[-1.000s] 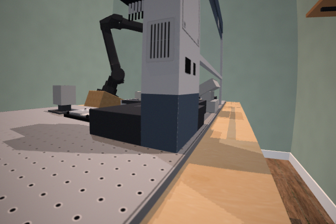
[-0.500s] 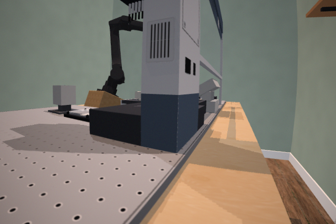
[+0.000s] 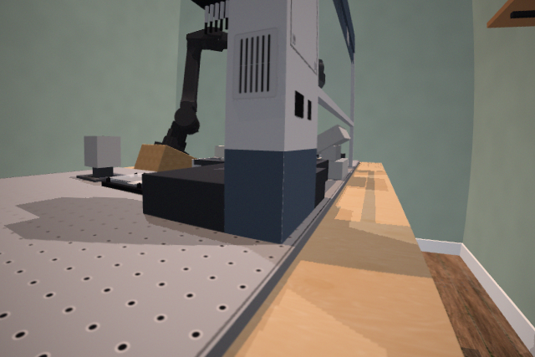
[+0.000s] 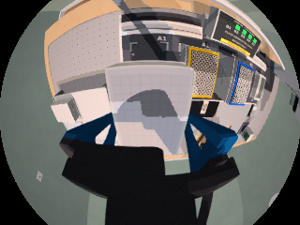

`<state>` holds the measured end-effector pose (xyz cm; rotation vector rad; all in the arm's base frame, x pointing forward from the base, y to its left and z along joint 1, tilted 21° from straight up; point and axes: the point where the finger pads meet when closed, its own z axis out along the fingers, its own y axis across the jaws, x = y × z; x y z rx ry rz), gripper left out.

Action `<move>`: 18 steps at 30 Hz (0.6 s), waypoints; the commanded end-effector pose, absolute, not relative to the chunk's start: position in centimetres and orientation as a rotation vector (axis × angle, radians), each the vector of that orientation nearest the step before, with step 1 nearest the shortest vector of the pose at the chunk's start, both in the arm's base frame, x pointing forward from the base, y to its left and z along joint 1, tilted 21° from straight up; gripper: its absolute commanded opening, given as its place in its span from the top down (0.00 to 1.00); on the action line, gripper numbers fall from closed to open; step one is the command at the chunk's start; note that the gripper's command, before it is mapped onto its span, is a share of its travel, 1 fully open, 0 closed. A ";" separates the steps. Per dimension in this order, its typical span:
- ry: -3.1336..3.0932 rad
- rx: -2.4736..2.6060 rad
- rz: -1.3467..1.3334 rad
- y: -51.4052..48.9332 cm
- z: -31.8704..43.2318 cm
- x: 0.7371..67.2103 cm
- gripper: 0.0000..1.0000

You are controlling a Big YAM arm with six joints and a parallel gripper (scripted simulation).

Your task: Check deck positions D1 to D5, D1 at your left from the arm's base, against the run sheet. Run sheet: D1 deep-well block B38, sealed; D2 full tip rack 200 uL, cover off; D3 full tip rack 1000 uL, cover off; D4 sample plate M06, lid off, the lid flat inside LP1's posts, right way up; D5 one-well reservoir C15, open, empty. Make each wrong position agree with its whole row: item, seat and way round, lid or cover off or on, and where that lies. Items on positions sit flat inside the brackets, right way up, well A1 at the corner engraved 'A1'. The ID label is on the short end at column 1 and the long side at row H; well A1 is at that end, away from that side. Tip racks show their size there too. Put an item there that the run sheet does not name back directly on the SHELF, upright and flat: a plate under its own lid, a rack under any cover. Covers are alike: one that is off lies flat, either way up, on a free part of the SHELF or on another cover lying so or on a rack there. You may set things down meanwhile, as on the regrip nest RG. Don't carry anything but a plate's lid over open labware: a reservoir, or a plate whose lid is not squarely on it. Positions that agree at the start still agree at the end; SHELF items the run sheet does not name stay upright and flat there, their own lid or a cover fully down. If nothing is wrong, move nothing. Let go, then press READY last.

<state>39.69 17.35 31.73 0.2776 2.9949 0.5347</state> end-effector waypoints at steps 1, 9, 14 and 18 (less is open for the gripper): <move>2.931 0.247 0.556 16.7 34.7 42.1 1.00; 2.882 0.230 0.571 16.3 36.6 43.0 1.00; 2.910 0.230 0.564 16.9 35.4 43.4 1.00; 2.932 0.244 0.555 16.7 34.4 42.8 1.00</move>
